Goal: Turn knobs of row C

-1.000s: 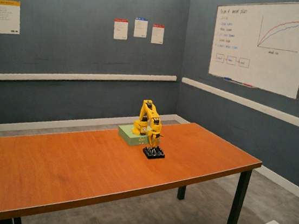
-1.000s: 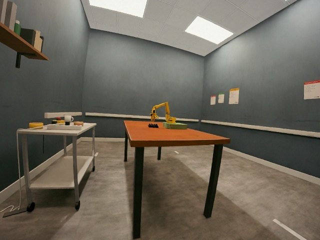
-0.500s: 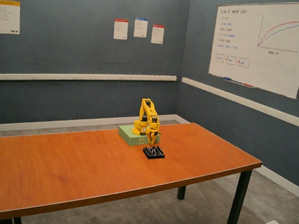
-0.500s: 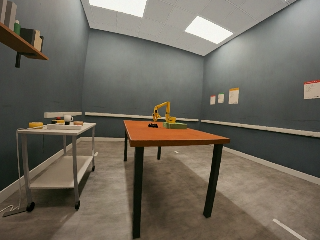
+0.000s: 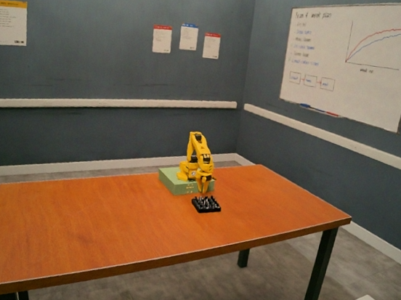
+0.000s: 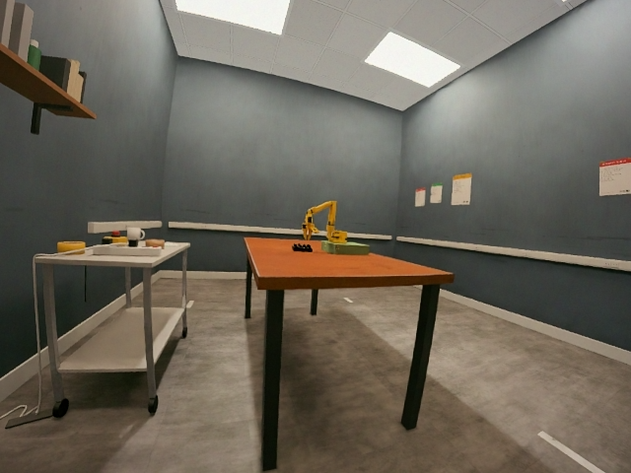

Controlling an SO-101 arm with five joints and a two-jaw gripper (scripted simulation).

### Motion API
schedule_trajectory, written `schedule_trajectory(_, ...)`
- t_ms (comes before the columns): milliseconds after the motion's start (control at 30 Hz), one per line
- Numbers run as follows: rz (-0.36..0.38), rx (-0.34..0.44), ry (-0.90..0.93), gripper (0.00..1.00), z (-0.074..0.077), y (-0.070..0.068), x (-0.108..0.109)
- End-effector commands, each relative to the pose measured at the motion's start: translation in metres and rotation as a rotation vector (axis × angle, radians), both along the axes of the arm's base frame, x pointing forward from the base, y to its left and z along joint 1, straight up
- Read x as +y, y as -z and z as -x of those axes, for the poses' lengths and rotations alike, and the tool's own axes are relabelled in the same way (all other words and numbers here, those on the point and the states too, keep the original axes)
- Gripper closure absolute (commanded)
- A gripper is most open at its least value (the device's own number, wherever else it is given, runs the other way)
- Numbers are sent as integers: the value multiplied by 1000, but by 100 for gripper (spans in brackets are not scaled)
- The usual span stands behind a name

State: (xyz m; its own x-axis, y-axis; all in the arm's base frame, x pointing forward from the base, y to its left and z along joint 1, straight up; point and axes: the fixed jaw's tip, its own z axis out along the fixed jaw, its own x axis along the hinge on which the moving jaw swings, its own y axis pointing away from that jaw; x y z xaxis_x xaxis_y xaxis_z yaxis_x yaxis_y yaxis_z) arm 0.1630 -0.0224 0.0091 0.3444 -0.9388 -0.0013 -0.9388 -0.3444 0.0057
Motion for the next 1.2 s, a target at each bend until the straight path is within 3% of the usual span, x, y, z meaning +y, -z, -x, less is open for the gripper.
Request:
schedule_trajectory(0, -1, -6, 4, 92, 1, 0, -1)
schedule_trajectory(533, 0, -6, 98, 92, 1, 0, 0)
schedule_trajectory(1167, 0, -6, 444, 92, 1, 0, 6)
